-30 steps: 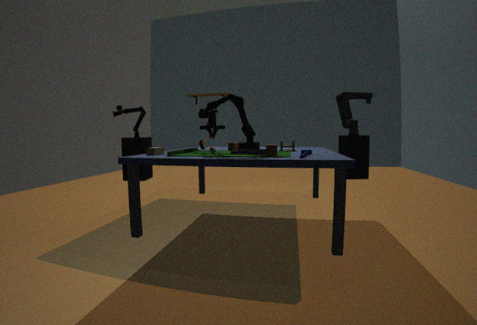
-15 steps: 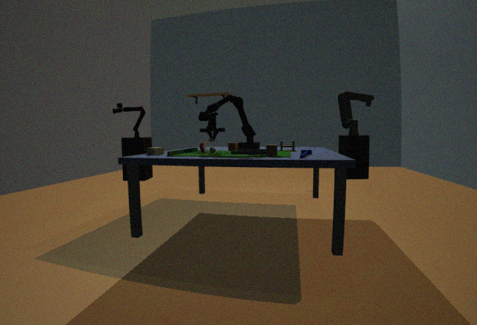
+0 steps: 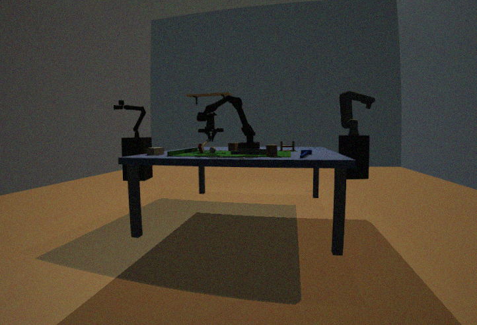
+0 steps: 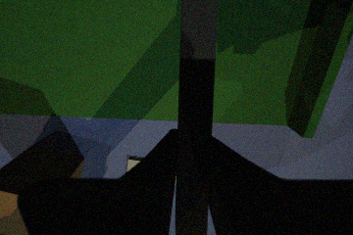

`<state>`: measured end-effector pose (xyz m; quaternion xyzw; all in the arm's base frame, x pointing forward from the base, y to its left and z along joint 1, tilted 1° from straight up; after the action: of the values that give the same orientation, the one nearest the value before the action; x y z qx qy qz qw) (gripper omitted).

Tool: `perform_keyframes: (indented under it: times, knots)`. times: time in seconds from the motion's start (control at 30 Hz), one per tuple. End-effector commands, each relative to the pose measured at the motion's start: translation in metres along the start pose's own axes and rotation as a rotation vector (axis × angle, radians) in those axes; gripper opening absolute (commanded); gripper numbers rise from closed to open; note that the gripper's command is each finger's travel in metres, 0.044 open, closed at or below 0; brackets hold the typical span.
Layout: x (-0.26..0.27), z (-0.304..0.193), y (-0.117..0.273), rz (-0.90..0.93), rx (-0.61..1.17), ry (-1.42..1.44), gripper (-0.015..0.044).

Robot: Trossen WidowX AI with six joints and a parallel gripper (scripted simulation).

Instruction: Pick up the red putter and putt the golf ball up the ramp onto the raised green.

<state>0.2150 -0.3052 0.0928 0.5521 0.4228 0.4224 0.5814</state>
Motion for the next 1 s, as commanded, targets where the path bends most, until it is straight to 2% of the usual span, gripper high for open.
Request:
perform_keyframes:
  times: [0.0, 0.33, 0.67, 0.97]
  knots:
    - [-0.018, 0.001, 0.001, -0.013, -0.008, -0.008, 0.0000]
    - [-0.013, 0.001, 0.000, -0.007, -0.005, -0.008, 0.0000]
    - [0.111, -0.012, -0.001, -0.001, -0.007, -0.008, 0.0000]
    - [0.118, -0.013, 0.011, -0.001, -0.008, -0.008, 0.0000]
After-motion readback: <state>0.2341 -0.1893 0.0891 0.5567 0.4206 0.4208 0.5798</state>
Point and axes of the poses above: the point midway between the two fingers, 35 mm back from their tips, its own y axis back along the fingers, its own x axis across the jaws, z = x × y, the point moved 2 cm from there along y, back along the fingers, and after that the axes turned 7 degrees about -y, right-handed, at the moved point
